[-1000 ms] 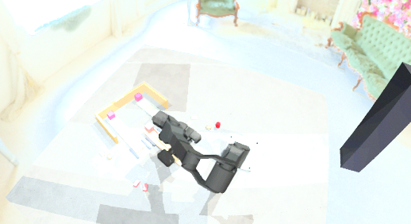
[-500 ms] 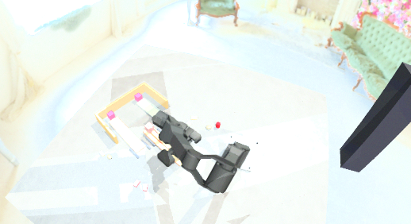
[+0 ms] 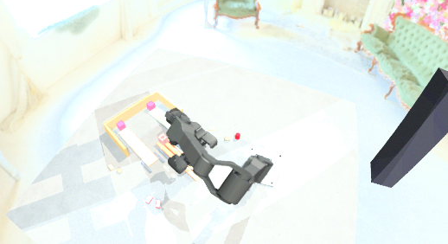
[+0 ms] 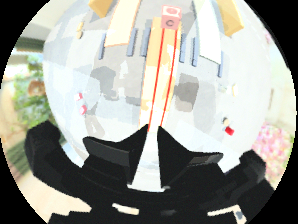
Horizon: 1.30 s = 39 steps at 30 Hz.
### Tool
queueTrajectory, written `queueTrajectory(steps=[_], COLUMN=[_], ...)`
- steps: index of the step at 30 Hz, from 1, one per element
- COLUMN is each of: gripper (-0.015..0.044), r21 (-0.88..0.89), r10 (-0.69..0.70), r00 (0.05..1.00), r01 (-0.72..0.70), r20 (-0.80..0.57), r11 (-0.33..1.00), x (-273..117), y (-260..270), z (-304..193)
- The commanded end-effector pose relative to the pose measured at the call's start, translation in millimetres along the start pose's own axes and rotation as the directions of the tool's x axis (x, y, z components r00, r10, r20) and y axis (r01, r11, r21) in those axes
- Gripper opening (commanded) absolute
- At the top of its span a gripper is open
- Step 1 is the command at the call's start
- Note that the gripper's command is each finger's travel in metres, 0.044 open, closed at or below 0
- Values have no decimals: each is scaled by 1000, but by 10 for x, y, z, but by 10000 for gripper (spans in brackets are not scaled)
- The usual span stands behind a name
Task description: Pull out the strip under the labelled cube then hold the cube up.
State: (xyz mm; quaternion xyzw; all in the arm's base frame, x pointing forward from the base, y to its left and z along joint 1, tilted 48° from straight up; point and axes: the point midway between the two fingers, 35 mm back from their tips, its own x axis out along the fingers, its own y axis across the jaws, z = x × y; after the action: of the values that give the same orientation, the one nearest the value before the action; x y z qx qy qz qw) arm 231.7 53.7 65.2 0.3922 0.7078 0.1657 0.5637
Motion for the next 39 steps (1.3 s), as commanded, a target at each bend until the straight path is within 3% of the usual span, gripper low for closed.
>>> queueTrajectory(steps=[1,12,39], gripper=[157,440,440], r21=[-20,-22,-26], r10=[-5,-5,-5], r00=[1000,1000,1000], r01=[5,5,6], r20=[2,3,8], r11=[1000,1000,1000], x=[-21,-60,-185], y=[0,9,19], z=[158,537,1514])
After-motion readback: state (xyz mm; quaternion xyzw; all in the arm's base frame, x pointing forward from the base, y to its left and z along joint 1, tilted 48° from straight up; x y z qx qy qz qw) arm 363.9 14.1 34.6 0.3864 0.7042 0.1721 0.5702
